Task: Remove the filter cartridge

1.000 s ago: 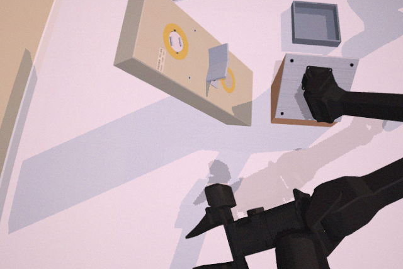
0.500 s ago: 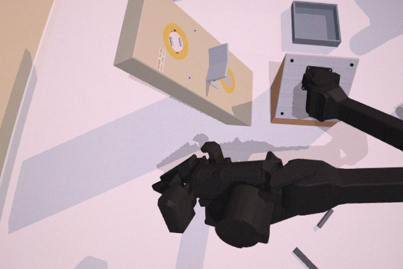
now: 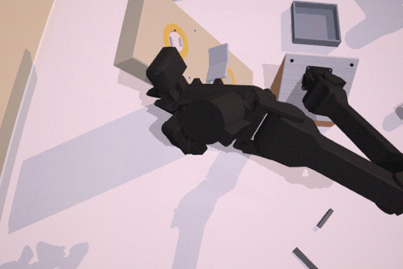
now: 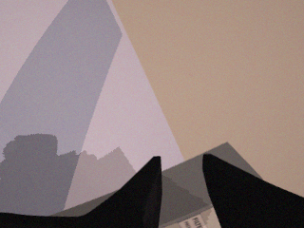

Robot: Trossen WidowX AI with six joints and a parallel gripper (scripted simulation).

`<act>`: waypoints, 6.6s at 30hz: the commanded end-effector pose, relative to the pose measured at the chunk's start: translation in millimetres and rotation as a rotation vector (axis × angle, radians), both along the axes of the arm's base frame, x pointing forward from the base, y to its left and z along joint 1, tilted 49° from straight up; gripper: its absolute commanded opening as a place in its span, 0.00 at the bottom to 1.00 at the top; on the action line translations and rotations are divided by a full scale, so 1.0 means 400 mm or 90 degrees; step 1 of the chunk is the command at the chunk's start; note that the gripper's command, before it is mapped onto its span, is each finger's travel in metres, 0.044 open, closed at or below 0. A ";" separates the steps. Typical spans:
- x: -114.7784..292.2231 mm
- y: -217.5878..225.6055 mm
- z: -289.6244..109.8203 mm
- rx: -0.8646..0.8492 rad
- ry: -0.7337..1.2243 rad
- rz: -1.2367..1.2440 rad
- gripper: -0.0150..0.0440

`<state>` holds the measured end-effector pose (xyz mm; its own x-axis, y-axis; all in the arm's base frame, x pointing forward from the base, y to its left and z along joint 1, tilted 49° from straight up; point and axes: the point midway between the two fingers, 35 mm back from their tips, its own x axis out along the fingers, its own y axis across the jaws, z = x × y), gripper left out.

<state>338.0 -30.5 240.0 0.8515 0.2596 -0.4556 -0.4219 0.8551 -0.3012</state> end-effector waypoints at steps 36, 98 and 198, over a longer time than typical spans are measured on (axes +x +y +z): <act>-0.170 -0.255 -0.301 1.264 0.514 -0.560 0.45; -0.056 -0.192 -0.354 1.265 0.513 -0.558 0.45; -0.017 -0.169 -0.373 0.797 0.291 -0.274 0.25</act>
